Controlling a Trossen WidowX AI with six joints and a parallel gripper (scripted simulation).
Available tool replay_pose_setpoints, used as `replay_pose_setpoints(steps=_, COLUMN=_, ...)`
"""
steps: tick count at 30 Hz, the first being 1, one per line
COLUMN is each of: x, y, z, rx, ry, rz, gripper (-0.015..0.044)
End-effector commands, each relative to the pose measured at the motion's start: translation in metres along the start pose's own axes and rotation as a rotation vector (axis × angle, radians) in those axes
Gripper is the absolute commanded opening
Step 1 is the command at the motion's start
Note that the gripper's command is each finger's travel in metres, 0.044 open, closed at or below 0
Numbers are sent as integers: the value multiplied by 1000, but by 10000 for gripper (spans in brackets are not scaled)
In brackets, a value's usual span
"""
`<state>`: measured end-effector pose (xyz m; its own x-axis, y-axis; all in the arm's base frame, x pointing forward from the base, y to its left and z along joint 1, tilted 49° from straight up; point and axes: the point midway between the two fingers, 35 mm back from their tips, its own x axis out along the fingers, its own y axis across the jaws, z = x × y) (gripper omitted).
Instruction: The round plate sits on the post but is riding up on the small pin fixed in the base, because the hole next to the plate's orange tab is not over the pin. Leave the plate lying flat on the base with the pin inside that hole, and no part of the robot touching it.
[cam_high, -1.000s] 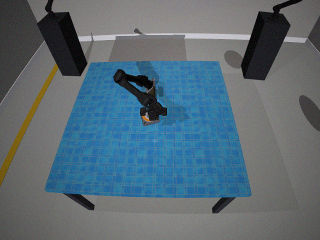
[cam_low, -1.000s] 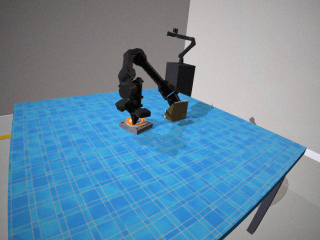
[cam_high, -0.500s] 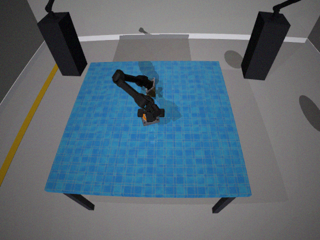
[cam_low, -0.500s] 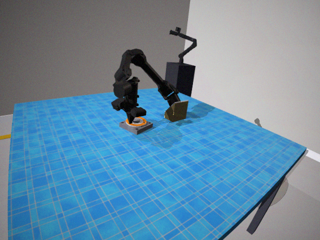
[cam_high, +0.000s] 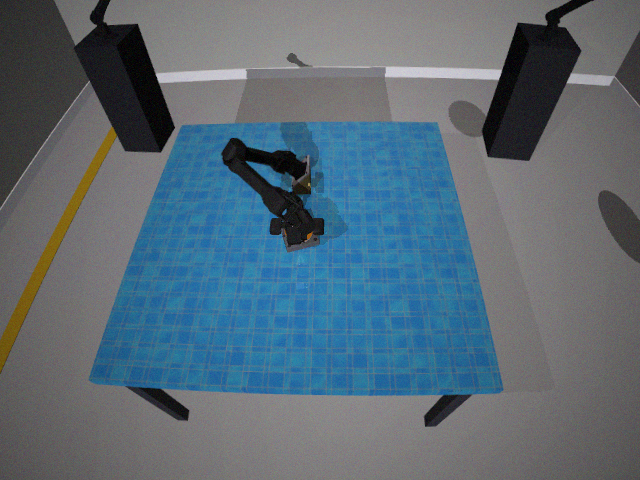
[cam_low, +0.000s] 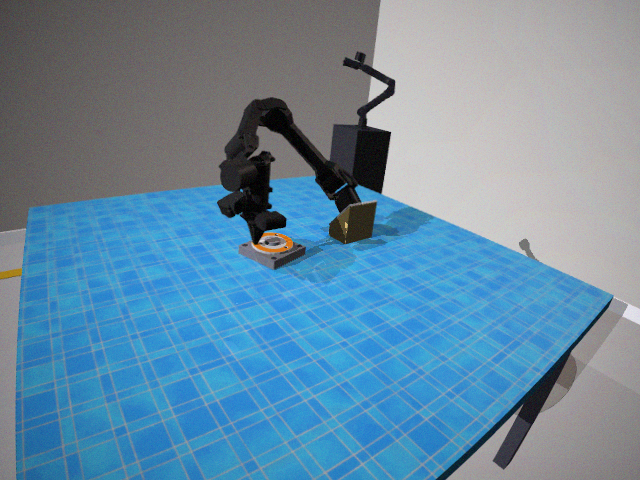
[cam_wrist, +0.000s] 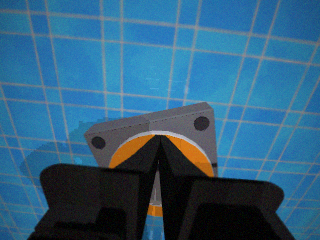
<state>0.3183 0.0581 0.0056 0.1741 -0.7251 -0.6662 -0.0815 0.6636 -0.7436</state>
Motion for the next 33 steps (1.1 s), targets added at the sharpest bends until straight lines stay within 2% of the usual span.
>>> replay_pose_setpoints(steps=1, x=0, y=-7, z=-1, rx=-4, ry=2, rz=-5, gripper=0)
replay_pose_setpoints(steps=33, x=-3, y=-42, z=-18, rx=-5, ry=2, rz=-6, gripper=0)
